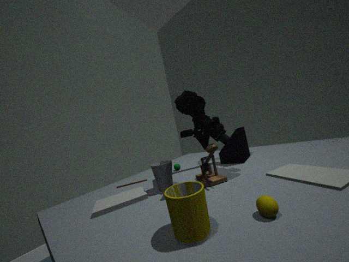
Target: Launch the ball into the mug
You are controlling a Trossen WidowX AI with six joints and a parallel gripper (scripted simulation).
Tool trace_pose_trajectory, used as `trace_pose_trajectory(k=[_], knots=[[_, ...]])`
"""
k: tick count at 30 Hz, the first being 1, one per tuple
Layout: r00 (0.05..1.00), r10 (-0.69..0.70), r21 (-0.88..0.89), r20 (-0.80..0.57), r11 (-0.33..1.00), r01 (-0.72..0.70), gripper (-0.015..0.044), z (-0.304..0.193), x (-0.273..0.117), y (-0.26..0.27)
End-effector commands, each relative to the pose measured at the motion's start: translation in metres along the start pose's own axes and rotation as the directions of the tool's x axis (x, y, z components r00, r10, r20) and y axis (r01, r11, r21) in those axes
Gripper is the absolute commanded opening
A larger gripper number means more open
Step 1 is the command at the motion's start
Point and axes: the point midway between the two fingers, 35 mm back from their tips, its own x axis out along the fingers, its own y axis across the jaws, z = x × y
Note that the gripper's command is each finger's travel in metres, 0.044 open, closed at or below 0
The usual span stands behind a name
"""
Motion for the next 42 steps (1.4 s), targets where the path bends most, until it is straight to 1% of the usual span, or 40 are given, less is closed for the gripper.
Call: trace_pose_trajectory(k=[1,42], knots=[[1.000,-0.003,-0.006,-0.003,1.000,0.003,0.0000,0.004,0.006,0.000],[1.000,-0.004,-0.005,-0.002,1.000,0.004,0.0000,0.036,0.061,0.000]])
